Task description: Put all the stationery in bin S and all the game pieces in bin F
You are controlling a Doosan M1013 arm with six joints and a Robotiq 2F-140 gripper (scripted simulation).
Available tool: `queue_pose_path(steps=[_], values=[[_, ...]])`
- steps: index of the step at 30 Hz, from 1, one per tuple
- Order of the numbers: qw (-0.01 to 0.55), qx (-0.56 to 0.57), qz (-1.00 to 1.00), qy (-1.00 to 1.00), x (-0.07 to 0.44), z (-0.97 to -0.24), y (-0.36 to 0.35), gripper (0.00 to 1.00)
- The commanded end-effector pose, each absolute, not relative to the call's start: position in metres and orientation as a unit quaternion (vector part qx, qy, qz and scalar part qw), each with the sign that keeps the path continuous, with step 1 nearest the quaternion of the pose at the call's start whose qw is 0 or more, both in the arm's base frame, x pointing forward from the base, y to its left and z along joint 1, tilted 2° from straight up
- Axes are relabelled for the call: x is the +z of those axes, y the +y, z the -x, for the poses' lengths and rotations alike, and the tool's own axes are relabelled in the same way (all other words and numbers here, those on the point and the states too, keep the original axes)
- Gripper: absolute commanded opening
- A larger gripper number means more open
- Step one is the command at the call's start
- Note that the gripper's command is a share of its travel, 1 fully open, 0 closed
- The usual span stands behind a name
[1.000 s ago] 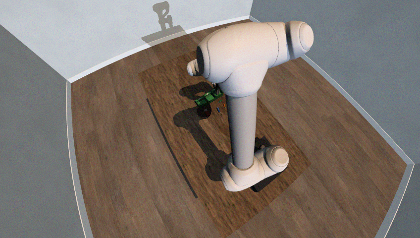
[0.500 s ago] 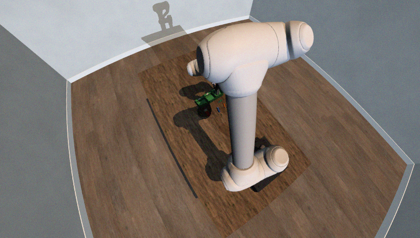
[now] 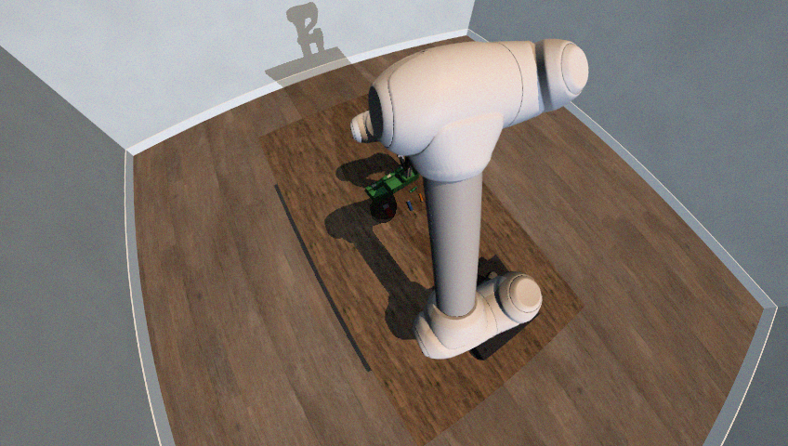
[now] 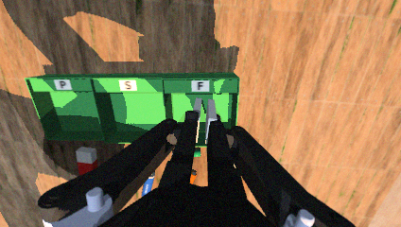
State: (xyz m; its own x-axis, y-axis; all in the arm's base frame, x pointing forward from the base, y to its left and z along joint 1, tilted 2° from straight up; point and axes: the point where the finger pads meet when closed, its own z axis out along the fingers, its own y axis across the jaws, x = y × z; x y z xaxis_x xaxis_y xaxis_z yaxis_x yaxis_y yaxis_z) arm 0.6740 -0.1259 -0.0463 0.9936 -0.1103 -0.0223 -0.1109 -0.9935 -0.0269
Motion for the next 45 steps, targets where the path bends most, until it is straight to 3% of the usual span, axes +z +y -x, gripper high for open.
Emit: queue_pose_path(steps=[1, 45], values=[[0.014, 0.010, 0.998, 0.055, -0.046, -0.674, -0.126, 0.05], [0.014, 0.010, 0.998, 0.055, 0.013, -0.675, -0.128, 0.05]])
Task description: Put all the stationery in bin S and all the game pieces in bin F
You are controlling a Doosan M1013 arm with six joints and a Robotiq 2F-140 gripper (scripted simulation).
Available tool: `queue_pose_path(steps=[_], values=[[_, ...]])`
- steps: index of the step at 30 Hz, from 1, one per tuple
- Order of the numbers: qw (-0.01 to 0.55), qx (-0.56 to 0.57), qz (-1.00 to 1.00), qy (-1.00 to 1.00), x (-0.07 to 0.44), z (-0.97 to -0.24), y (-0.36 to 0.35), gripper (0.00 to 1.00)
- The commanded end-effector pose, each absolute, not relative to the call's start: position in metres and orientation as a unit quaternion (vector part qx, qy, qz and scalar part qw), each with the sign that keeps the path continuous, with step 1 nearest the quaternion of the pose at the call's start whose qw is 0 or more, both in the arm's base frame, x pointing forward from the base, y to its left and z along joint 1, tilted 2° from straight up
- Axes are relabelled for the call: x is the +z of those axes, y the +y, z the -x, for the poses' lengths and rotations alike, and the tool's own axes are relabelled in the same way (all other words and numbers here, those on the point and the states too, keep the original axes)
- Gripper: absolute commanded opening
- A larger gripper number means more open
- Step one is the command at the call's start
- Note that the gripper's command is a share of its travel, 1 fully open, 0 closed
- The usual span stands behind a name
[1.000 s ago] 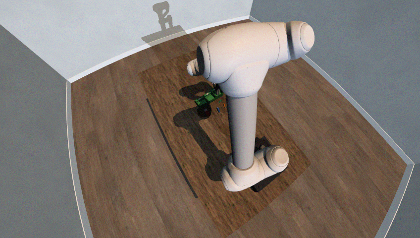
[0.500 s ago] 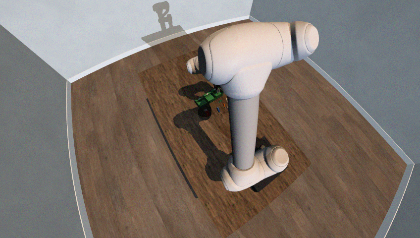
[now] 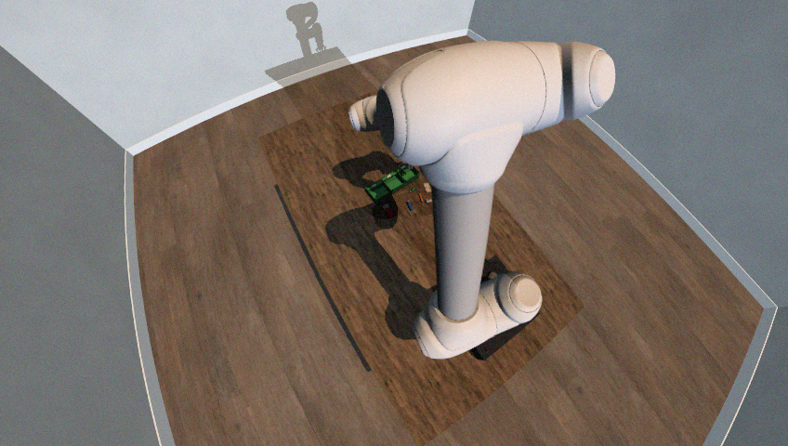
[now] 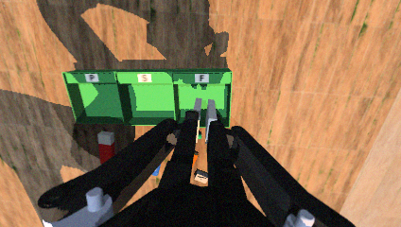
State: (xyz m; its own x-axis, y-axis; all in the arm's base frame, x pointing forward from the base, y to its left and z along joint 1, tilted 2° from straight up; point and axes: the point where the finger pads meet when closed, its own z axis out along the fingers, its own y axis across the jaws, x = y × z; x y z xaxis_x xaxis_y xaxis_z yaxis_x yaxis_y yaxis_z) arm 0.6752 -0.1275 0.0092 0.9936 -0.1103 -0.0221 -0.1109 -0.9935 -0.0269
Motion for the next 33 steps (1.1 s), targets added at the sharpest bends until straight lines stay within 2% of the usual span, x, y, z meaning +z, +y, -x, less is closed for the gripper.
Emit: queue_pose_path(steps=[1, 21, 33], values=[[0.014, 0.010, 0.998, 0.055, 0.013, -0.675, -0.128, 0.05], [0.014, 0.010, 0.998, 0.055, 0.016, -0.676, -0.044, 0.05], [0.014, 0.010, 0.998, 0.055, 0.002, -0.676, -0.044, 0.05]])
